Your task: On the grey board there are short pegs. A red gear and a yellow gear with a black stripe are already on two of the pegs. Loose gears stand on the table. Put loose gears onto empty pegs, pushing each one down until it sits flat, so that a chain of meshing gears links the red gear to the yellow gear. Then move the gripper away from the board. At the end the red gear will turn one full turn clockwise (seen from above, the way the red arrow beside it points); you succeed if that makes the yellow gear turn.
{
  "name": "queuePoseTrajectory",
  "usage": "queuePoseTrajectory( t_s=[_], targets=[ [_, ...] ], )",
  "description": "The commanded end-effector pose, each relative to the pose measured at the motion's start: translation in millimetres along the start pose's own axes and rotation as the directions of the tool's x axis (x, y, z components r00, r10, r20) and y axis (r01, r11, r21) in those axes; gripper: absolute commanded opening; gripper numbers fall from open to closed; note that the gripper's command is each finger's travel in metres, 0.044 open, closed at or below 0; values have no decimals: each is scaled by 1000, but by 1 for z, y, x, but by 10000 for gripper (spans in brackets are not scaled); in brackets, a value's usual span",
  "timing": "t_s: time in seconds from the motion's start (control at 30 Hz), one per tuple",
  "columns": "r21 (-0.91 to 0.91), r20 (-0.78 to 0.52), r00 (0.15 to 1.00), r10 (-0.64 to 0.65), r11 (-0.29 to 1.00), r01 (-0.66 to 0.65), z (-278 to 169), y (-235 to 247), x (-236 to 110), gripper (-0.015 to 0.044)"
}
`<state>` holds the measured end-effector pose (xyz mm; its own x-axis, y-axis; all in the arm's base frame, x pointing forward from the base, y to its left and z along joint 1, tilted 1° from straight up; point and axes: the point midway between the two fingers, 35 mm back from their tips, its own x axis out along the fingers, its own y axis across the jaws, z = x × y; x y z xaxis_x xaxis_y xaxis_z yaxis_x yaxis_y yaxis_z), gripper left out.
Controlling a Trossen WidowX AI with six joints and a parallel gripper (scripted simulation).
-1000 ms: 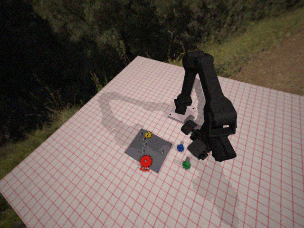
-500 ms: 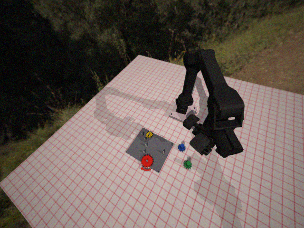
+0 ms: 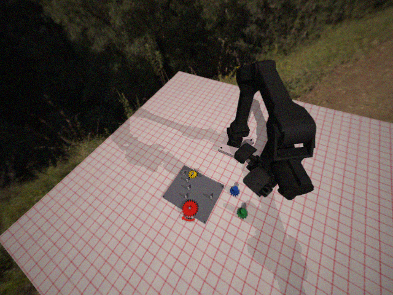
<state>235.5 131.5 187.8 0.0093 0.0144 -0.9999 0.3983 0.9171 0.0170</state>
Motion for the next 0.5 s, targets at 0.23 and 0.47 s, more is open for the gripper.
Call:
queuePoseTrajectory(
  t_s=[0.23, 0.47],
  targets=[
    [-1, 3, 1000, 8, 1000, -8, 23, -5, 5, 0],
    [8, 14, 1000, 2, 1000, -2, 39, -12, 10, 0]
  ],
)
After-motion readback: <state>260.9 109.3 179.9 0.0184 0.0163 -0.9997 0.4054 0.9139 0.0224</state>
